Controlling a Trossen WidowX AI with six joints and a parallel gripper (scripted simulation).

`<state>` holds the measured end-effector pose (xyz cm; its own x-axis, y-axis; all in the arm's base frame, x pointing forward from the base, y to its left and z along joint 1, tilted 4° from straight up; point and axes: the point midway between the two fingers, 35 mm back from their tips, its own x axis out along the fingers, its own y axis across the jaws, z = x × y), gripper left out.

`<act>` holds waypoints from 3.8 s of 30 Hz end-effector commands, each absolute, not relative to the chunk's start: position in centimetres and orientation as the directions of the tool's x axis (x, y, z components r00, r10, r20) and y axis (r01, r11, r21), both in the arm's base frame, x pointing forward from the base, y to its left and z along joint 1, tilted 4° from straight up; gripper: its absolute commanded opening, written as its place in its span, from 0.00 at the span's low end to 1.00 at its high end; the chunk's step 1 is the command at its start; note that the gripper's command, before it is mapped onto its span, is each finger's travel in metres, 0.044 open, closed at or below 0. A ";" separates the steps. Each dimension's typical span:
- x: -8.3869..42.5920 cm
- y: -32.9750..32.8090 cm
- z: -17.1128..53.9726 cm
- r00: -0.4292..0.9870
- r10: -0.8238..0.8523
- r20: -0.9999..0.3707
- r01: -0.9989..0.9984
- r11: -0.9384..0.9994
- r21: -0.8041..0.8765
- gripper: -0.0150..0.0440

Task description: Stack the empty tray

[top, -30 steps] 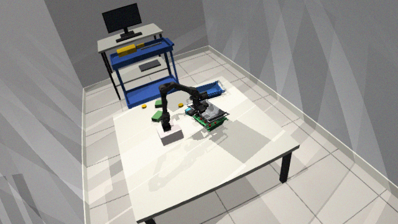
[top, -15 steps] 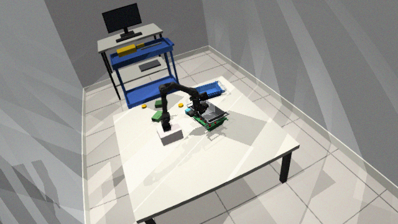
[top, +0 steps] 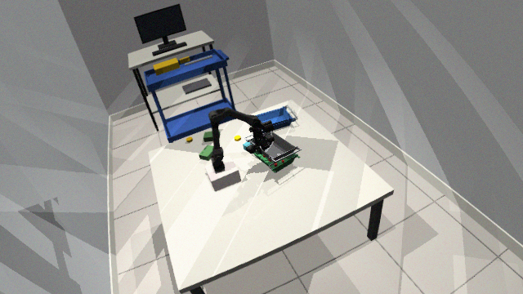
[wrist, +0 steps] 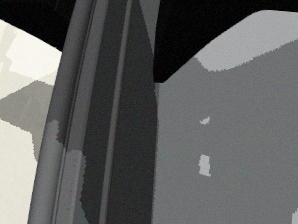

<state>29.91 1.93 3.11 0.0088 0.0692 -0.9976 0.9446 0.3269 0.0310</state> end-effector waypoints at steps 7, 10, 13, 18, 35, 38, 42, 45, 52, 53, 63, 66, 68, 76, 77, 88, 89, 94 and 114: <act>29.4 1.8 2.5 -0.018 0.062 -0.998 0.944 0.330 0.004 0.25; 29.4 1.8 2.5 -0.018 0.062 -0.998 0.944 0.330 0.004 0.25; 29.4 1.8 2.5 -0.018 0.062 -0.998 0.944 0.330 0.004 0.25; 29.4 1.8 2.5 -0.018 0.062 -0.998 0.944 0.330 0.004 0.25; 29.8 1.9 2.8 0.004 0.068 -0.998 0.945 0.327 0.026 0.25; 29.5 1.9 2.1 -0.008 0.065 -0.998 0.944 0.329 0.014 0.25; 29.3 1.8 1.5 -0.018 0.062 -0.998 0.944 0.330 0.003 0.25; 29.3 1.8 1.5 -0.018 0.062 -0.998 0.944 0.330 0.003 0.25; 29.3 1.8 1.5 -0.018 0.062 -0.998 0.944 0.330 0.003 0.25; 29.3 1.8 1.5 -0.018 0.062 -0.998 0.944 0.330 0.003 0.25; 29.3 1.8 1.5 -0.018 0.062 -0.998 0.944 0.330 0.003 0.25; 29.3 1.8 1.5 -0.018 0.062 -0.998 0.944 0.330 0.003 0.25; 29.3 1.8 1.5 -0.018 0.062 -0.998 0.944 0.330 0.003 0.25; 29.3 1.8 1.5 -0.018 0.062 -0.998 0.944 0.330 0.003 0.25; 29.3 1.8 1.5 -0.018 0.062 -0.998 0.944 0.330 0.003 0.25; 29.3 1.8 1.5 -0.018 0.062 -0.998 0.944 0.330 0.003 0.25; 29.3 1.8 1.5 -0.018 0.062 -0.998 0.944 0.330 0.003 0.25; 29.3 1.8 1.5 -0.018 0.062 -0.998 0.944 0.330 0.003 0.25; 29.3 1.8 1.5 -0.018 0.062 -0.998 0.944 0.330 0.003 0.40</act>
<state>29.90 1.97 2.22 0.0149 0.0714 -0.9973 0.9442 0.3271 0.0376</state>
